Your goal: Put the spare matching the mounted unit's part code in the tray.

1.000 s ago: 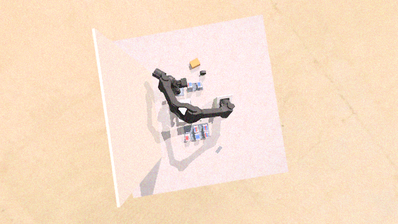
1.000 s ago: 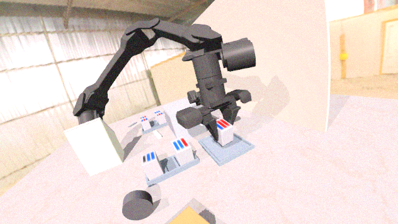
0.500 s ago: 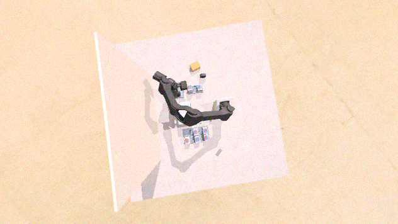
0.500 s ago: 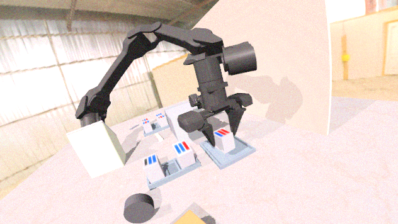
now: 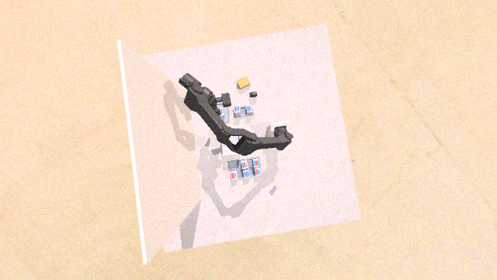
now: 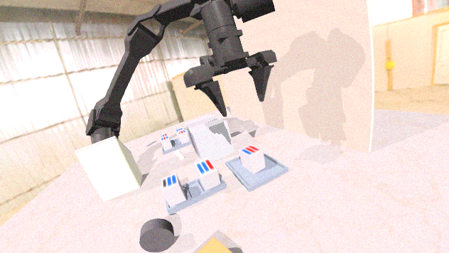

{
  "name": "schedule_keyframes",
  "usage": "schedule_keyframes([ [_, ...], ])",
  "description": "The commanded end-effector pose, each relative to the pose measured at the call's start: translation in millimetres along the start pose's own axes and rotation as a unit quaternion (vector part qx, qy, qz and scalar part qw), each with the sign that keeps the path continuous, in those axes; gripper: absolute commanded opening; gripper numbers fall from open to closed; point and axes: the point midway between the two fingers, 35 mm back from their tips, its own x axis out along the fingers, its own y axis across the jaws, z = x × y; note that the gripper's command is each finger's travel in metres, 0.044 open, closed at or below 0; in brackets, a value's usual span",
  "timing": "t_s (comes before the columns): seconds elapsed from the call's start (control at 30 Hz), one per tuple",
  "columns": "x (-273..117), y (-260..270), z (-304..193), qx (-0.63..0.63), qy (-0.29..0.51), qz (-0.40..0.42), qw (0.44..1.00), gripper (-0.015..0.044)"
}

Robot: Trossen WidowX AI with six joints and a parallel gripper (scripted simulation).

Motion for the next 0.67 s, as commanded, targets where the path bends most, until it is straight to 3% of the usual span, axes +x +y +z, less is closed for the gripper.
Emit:
schedule_keyframes([
  [0.0,7.6,2.6,5.0,-0.004,-0.008,0.017,1.000,0.0440],
  [0.63,2.5,0.4,4.2,-0.002,-0.004,0.009,1.000,0.0440],
])
